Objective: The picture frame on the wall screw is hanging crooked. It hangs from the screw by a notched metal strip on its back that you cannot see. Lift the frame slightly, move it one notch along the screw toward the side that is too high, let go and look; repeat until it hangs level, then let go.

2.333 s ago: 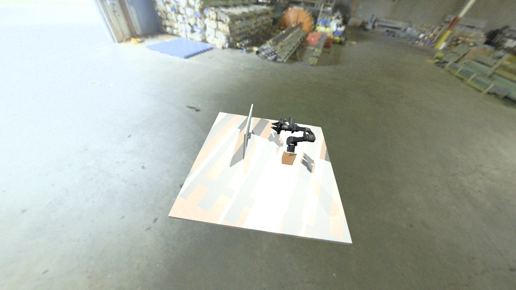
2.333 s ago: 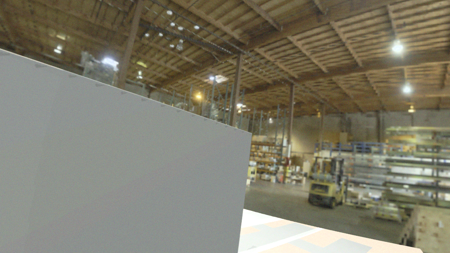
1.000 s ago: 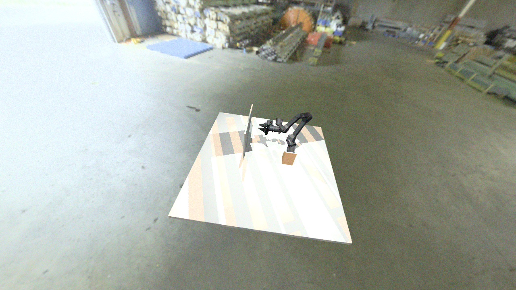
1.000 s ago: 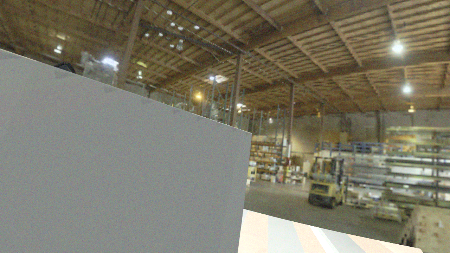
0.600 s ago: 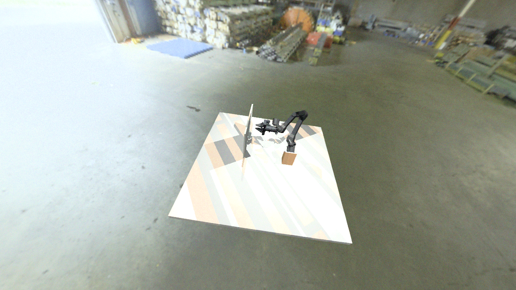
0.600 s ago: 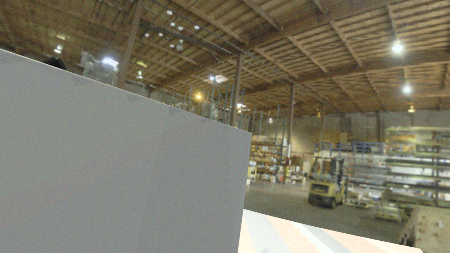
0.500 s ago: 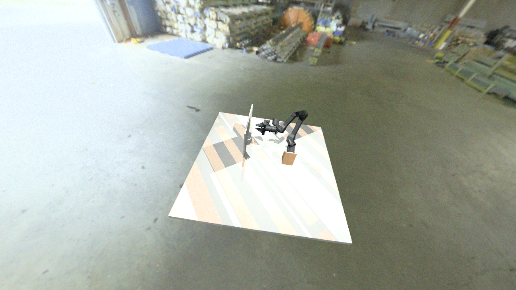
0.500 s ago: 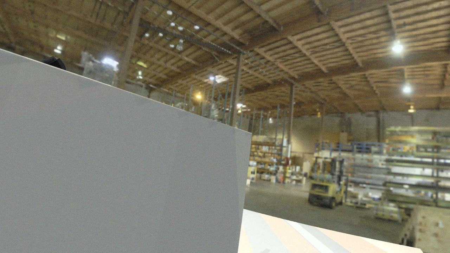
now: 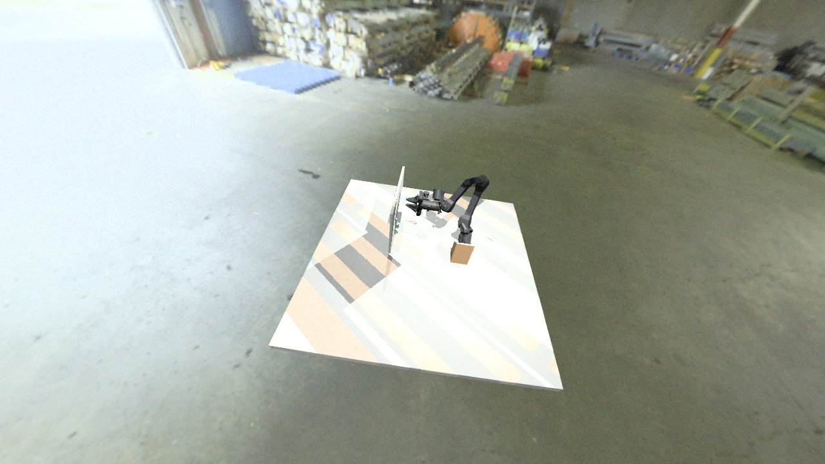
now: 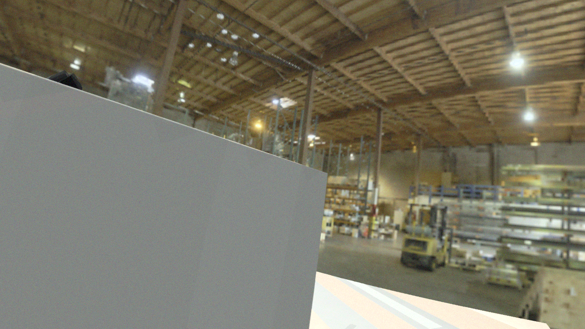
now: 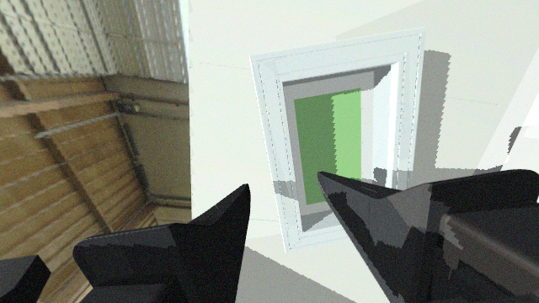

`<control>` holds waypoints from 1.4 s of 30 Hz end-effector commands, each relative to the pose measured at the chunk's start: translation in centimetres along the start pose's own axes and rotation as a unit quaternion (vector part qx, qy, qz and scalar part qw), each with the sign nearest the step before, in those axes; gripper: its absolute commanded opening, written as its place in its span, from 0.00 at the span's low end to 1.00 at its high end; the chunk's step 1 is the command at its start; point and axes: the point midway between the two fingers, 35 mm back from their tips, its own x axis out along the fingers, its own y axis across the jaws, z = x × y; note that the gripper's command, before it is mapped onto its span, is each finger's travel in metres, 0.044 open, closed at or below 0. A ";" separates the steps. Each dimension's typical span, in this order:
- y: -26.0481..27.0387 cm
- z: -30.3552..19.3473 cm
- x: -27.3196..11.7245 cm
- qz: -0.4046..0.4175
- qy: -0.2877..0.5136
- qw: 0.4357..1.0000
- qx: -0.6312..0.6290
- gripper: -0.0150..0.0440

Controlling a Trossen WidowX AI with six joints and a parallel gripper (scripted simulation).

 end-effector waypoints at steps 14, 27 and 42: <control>0.1 0.2 2.6 0.000 -0.004 1.000 -0.003 0.69; 0.1 0.2 2.6 0.000 -0.004 1.000 -0.003 0.69; 0.1 0.2 2.6 0.000 -0.004 1.000 -0.003 0.69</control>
